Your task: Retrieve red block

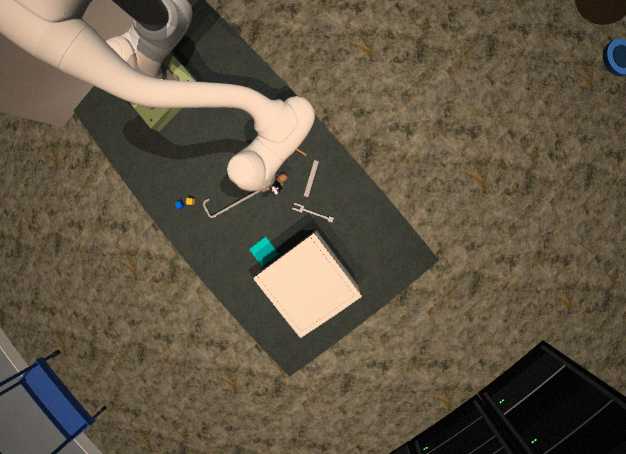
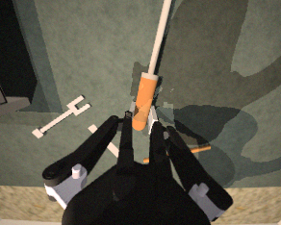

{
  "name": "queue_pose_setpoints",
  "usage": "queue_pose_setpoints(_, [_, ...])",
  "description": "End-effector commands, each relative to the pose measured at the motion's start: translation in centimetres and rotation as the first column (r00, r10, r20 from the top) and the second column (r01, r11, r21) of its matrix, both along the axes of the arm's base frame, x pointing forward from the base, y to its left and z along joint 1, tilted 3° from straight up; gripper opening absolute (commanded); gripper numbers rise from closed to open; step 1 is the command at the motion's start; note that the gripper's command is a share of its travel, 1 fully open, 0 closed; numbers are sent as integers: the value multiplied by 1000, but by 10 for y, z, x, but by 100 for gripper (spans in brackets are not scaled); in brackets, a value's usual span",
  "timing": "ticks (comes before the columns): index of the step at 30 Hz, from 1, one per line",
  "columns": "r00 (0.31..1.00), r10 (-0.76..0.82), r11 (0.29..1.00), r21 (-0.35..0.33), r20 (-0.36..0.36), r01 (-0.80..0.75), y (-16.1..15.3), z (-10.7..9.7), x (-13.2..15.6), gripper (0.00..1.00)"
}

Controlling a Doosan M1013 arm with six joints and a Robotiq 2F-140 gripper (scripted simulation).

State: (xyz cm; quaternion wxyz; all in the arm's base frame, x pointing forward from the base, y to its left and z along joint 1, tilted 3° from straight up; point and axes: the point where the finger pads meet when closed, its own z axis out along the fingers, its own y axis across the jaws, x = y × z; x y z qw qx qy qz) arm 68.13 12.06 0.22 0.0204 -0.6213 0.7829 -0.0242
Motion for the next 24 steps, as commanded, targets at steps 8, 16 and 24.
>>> queue_pose_setpoints(8, [1000,-5,1000,-2,-4,5,-3,-1,-3,0])
queue_pose_setpoints(16, [1000,-2,1000,-3,-4,2,-3,-1,-3,0])
queue_pose_setpoints(24, [1000,17,1000,-4,-4,-17,-4,-1,-4,0])
